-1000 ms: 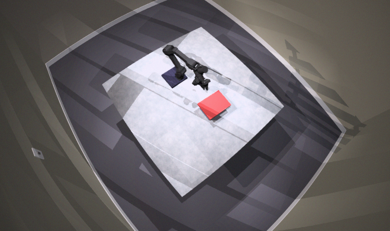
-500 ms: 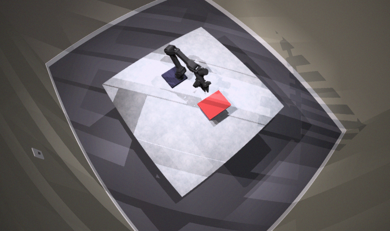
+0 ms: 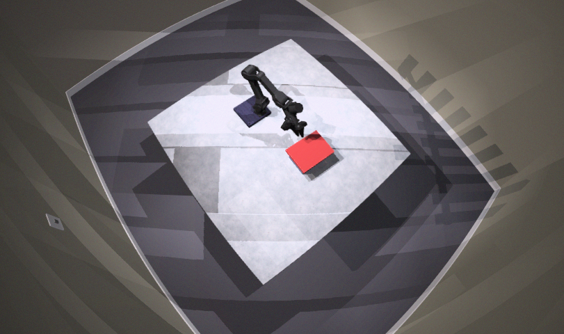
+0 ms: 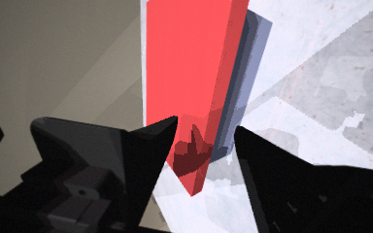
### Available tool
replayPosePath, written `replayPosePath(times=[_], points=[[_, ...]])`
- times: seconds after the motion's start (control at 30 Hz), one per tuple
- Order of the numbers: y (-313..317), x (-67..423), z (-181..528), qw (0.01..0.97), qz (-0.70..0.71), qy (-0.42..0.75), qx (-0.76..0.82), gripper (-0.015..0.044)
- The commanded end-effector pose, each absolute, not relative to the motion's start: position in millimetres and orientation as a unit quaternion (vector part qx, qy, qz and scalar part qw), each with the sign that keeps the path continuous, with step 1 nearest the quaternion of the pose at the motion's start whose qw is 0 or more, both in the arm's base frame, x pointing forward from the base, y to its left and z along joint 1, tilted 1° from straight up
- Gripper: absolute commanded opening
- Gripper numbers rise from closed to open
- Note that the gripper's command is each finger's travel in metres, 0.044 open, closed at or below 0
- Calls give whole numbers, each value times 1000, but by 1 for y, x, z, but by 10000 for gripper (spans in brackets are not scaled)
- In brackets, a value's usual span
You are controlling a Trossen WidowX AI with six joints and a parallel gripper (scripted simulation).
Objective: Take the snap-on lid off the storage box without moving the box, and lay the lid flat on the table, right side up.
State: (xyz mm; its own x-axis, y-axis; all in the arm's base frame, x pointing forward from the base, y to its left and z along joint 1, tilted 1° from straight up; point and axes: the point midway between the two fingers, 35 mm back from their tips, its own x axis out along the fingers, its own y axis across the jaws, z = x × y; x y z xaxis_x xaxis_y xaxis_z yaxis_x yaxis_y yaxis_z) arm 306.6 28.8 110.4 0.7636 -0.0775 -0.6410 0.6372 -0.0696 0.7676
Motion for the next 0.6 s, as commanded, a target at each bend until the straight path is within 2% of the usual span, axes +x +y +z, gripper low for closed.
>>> replayPosePath(times=[0.0,0.57], points=[[28,311,105,650,-275,208,677,235],[25,329,87,651,-275,207,677,235]])
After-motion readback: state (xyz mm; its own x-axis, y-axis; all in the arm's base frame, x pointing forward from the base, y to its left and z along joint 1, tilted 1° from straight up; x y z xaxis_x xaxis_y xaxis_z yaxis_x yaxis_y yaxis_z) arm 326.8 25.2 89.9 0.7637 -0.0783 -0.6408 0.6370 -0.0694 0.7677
